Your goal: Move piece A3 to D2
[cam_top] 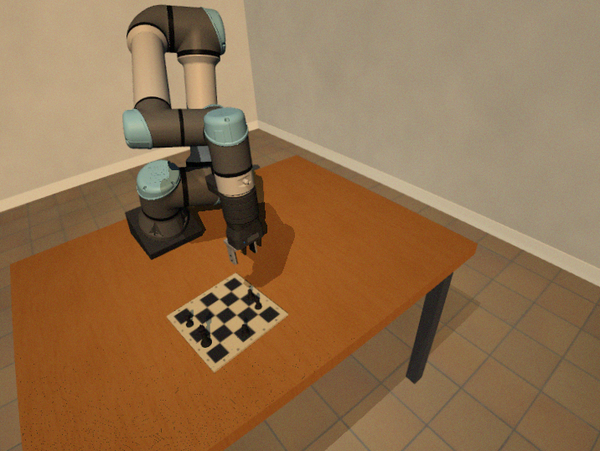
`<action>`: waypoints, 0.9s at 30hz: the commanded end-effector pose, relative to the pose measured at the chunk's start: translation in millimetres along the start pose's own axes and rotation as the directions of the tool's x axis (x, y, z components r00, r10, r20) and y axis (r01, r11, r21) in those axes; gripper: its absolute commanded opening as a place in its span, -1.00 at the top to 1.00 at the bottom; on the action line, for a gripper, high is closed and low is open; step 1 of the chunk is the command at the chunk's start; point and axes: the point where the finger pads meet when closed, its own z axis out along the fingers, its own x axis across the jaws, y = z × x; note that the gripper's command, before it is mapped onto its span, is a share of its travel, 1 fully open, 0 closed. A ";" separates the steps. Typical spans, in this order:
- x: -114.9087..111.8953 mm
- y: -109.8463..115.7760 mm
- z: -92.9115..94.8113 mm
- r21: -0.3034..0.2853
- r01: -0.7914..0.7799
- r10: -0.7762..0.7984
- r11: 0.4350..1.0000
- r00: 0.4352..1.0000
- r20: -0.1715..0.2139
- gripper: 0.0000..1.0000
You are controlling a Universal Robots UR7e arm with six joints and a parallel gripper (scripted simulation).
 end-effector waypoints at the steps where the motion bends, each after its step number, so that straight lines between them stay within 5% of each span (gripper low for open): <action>1: 2.5 -1.6 1.6 -0.001 -0.128 0.128 0.992 0.992 0.003 -1.00; 13: 8.8 -4.5 6.4 -0.001 -0.443 0.443 0.896 0.896 0.003 -1.00; 19: 12.7 -5.0 9.9 -0.002 -0.644 0.644 0.765 0.765 0.003 -1.00; 25: 15.9 -4.4 13.8 -0.003 -0.821 0.821 0.571 0.571 0.002 -1.00; 27: 15.9 -4.4 13.8 -0.003 -0.821 0.821 0.571 0.571 0.002 -1.00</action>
